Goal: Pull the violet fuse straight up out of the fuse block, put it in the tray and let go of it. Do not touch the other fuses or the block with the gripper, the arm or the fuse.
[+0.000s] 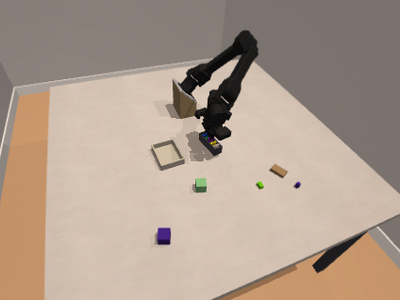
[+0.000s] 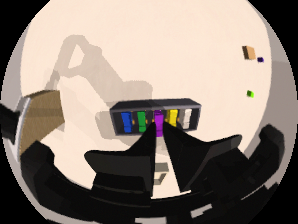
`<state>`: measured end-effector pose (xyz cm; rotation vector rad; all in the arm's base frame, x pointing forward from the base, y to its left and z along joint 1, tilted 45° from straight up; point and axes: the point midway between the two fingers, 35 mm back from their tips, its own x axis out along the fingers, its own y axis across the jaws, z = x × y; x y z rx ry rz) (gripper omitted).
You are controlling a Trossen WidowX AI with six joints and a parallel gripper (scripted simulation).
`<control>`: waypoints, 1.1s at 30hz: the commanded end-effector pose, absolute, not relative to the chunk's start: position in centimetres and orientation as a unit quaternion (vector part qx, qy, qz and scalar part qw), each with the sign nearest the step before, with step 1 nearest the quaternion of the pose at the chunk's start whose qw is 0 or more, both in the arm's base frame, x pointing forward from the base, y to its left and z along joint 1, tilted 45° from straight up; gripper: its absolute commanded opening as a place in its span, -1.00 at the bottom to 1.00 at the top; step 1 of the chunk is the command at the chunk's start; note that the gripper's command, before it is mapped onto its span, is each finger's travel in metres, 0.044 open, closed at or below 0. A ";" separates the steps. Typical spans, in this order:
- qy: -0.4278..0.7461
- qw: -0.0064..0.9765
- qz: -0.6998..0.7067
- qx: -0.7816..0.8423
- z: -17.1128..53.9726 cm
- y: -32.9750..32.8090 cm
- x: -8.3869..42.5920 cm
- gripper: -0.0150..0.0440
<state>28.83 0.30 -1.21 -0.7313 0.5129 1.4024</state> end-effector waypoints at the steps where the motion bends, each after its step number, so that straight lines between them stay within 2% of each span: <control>1: 0.227 0.674 0.622 -0.328 -1.0 0.0 28.9 -0.49; 33: 0.228 0.674 0.622 -0.327 0.1 -1.1 28.6 -0.49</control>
